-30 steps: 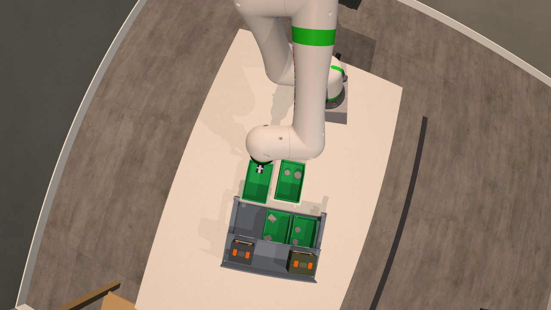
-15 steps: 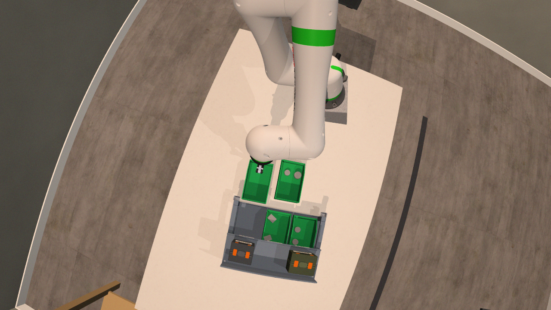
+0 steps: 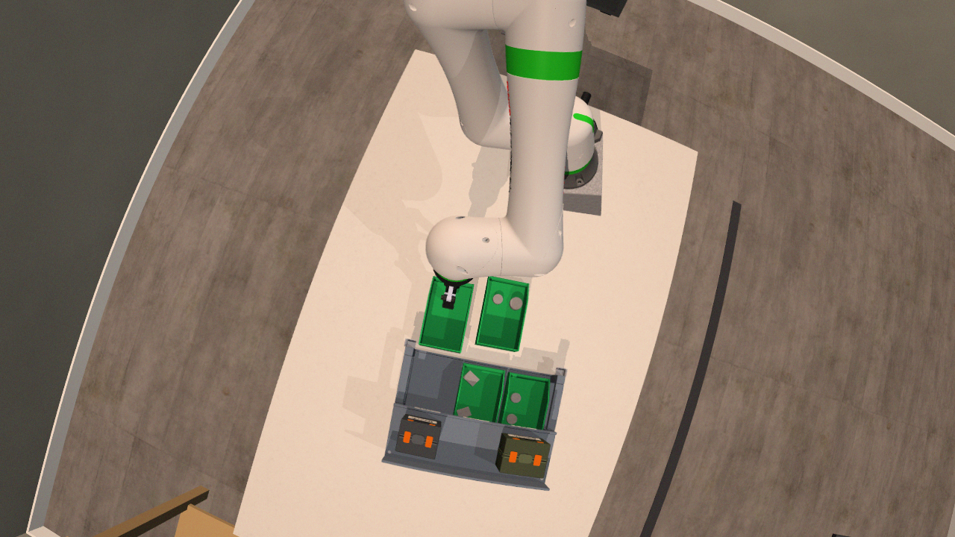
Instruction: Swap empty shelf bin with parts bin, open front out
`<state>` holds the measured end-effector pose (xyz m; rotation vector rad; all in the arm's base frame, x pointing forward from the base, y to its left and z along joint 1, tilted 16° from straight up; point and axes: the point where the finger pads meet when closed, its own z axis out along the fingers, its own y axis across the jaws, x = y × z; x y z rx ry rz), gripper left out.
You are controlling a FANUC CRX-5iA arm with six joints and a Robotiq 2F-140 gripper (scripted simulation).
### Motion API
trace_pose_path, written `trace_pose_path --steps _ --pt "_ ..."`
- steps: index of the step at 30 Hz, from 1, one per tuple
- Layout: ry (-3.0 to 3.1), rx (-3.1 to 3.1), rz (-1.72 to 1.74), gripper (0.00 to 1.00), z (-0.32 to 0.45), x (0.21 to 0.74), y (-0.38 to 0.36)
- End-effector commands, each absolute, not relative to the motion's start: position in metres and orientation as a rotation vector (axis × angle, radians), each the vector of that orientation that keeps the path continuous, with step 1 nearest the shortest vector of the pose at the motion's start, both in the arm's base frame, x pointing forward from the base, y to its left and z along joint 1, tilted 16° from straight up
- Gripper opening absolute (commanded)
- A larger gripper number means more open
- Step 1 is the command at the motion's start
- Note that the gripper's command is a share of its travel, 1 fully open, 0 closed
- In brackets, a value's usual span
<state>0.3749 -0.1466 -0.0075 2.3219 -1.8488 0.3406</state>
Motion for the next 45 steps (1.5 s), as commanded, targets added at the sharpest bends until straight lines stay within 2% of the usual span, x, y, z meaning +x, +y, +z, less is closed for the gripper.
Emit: trace_pose_path --steps 1,45 --pt "-1.849 2.323 0.342 0.62 -0.0070 0.3755 -0.1465" --pt "-1.849 2.323 0.342 0.62 -0.0027 0.3752 -0.1453"
